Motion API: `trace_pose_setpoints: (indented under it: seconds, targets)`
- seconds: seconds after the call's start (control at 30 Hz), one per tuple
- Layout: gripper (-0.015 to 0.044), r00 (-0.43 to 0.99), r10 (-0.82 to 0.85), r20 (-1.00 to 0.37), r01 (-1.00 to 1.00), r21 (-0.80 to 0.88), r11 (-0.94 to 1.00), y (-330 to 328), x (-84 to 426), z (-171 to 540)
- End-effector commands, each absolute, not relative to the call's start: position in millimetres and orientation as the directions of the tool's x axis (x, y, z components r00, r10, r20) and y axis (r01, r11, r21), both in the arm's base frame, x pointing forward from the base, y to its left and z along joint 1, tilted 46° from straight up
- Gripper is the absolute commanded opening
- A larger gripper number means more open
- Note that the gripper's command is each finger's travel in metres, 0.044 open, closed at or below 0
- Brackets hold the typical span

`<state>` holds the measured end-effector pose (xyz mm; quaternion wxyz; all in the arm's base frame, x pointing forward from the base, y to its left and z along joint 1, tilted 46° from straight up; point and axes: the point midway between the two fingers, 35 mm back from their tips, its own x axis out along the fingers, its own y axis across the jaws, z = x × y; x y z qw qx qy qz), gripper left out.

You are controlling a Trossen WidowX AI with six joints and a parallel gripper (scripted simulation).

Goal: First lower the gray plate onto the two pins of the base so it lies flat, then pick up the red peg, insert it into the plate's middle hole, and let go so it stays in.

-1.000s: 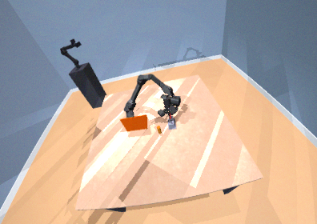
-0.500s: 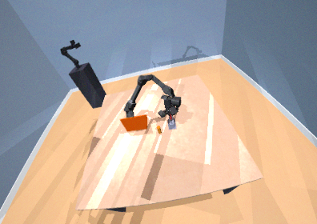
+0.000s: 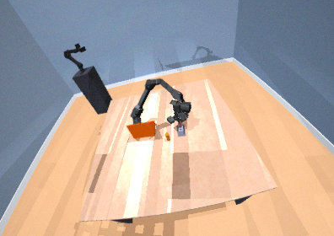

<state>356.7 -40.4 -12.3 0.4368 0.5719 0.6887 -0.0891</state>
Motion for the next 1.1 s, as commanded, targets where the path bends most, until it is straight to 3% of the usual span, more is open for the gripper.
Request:
trace_pose_setpoints:
  seconds: [0.0,1.07]
  targets:
    - [0.0000,0.032,0.708,-0.706,0.866,0.373,0.334,-40.2,356.3,-12.2]
    - [0.0000,0.032,0.708,-0.705,0.866,0.374,0.333,-28.7,356.0,-23.2]
